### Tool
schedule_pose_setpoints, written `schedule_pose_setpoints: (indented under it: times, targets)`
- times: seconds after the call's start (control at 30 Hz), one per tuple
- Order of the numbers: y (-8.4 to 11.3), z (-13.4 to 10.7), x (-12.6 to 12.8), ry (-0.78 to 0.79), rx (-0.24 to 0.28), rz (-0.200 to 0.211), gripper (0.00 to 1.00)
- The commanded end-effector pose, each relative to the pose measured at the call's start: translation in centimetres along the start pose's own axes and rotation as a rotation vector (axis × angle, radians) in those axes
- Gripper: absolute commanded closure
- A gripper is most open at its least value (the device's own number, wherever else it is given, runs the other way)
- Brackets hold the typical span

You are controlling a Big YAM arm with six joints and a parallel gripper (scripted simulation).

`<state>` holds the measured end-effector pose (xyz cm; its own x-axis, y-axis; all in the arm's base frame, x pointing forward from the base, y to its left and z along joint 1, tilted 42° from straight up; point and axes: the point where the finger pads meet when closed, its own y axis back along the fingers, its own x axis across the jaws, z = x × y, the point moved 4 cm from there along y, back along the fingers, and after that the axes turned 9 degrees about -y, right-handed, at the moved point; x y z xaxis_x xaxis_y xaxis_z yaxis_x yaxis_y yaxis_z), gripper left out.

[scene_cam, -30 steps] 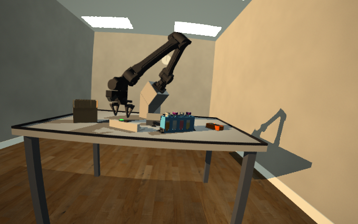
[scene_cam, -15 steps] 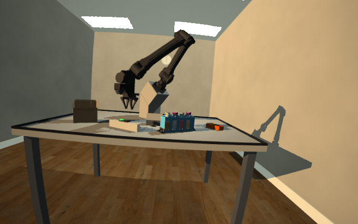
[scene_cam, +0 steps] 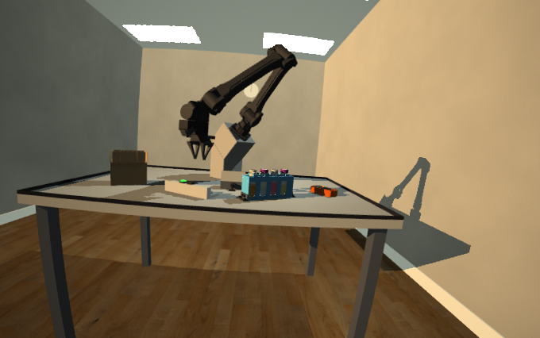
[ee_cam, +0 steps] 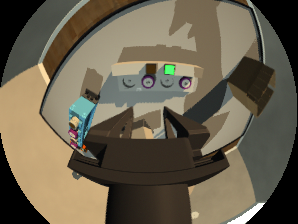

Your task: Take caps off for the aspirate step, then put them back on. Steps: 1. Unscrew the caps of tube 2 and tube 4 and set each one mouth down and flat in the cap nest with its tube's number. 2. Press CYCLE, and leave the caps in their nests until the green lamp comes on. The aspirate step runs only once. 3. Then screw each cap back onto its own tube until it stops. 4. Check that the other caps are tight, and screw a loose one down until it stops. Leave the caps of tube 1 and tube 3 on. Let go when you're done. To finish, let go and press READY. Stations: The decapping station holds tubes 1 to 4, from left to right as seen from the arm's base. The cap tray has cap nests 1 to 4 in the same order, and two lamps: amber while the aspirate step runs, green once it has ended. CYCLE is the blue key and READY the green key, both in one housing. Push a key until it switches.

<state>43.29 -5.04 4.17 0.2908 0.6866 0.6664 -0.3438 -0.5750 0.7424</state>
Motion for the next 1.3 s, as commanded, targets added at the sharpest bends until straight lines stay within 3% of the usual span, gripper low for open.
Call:
schedule_pose_setpoints:
  times: [0.0, 0.73, 0.83, 0.87, 0.97, 1.1, 1.27]
  targets:
    - [-2.6, 0.0, 0.2, -0.001, 0.01, 0.001, 0.53]
    - [-12.5, 0.3, 0.5, 0.005, 0.002, 0.005, 0.53]
    - [-12.3, 0.3, 0.0, -0.006, 0.0, 0.004, 0.53]
    - [-11.0, 1.2, -0.1, -0.013, -0.031, 0.008, 0.53]
    - [-10.6, 1.4, 0.3, -0.005, -0.041, 0.012, 0.53]
    - [-11.6, 0.4, 0.2, 0.0, -0.005, 0.005, 0.53]
    - [-12.7, 0.4, 0.5, 0.004, 0.002, 0.006, 0.53]
